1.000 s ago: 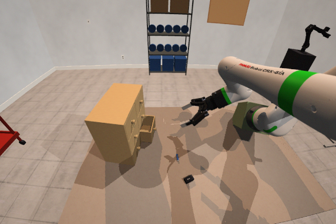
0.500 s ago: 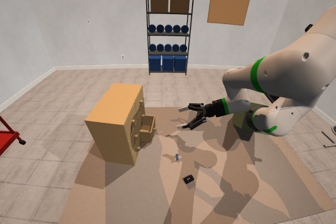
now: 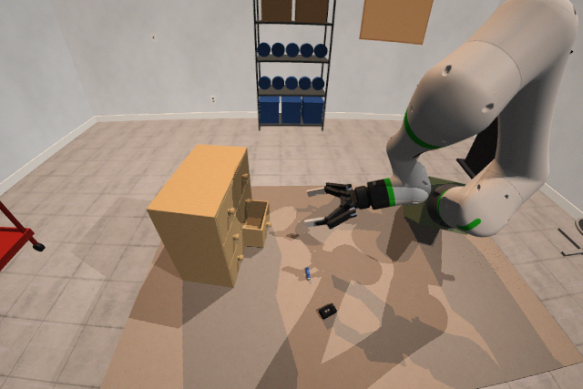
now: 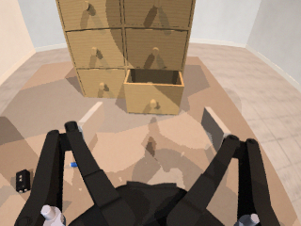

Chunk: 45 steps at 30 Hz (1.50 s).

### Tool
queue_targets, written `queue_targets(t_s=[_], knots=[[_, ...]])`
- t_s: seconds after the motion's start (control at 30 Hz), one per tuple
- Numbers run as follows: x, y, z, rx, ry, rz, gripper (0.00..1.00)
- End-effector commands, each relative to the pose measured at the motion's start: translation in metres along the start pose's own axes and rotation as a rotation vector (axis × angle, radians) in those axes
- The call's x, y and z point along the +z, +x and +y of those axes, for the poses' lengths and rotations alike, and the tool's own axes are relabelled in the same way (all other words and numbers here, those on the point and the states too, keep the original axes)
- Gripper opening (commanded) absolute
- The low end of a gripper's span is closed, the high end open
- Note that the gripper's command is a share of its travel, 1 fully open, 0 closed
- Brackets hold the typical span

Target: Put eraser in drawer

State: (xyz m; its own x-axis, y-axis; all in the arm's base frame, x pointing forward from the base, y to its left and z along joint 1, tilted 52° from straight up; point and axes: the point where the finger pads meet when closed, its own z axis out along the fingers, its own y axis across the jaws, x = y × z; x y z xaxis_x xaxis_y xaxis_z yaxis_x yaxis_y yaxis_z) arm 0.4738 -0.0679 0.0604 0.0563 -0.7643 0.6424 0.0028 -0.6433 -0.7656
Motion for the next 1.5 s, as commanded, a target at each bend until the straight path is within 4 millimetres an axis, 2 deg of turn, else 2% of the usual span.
queue_targets(t_s=[0.0, 0.1, 0.13, 1.03, 1.23, 1.47], knots=[[0.000, 0.000, 0.000, 0.000, 0.001, 0.006, 1.00], [0.000, 0.000, 0.000, 0.000, 0.001, 0.006, 1.00], [0.000, 0.000, 0.000, 0.000, 0.001, 0.006, 0.00], [0.004, -0.002, 0.000, 0.000, 0.001, 0.006, 0.00], [0.019, -0.013, 0.000, 0.000, 0.001, 0.006, 0.00], [0.050, -0.035, 0.000, 0.000, 0.001, 0.006, 0.00]])
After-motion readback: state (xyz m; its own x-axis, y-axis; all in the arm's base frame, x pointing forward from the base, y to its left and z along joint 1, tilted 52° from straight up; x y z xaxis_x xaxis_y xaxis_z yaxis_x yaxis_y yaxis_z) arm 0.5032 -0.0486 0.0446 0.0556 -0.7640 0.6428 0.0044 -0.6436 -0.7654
